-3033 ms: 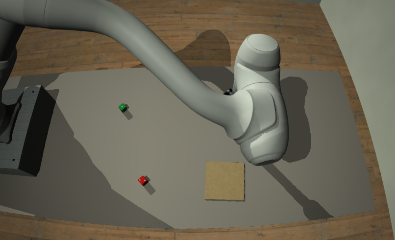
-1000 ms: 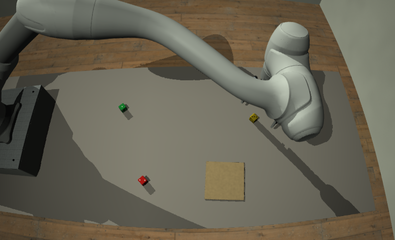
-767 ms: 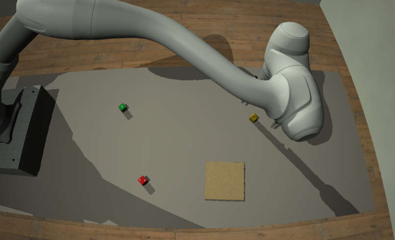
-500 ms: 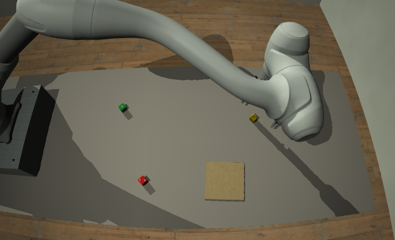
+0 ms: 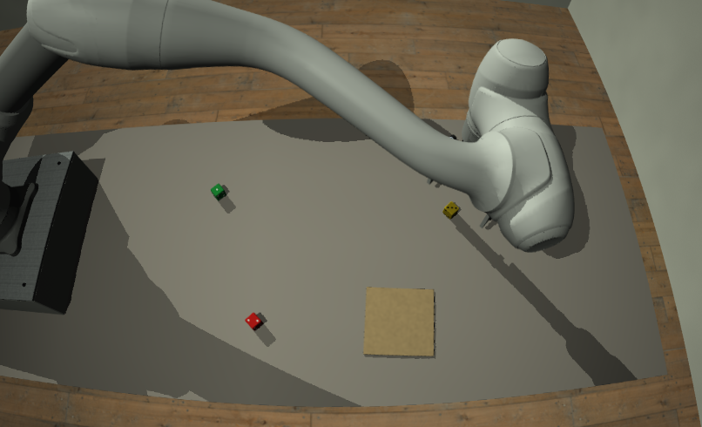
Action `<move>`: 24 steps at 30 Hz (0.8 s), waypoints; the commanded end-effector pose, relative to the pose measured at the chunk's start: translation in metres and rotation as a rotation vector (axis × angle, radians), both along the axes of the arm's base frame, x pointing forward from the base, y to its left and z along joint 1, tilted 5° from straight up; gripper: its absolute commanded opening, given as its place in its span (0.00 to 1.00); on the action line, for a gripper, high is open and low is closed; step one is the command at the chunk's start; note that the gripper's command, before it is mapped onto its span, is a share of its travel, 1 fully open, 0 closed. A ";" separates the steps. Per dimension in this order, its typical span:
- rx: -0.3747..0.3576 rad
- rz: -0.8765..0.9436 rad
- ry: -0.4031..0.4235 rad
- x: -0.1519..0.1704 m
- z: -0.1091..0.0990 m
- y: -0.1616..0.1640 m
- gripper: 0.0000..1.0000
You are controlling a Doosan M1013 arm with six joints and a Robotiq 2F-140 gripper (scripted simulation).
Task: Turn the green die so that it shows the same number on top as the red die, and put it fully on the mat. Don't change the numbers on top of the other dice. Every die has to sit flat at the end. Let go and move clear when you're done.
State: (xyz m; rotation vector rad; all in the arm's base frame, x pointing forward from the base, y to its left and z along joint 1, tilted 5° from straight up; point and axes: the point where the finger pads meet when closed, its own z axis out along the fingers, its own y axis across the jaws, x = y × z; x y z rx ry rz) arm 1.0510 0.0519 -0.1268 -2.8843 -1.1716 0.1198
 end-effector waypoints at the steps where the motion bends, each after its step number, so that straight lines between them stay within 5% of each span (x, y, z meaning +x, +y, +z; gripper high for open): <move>1: 0.000 0.000 0.000 -0.002 0.001 0.000 1.00; 24: 0.000 0.000 0.000 -0.060 0.005 0.007 1.00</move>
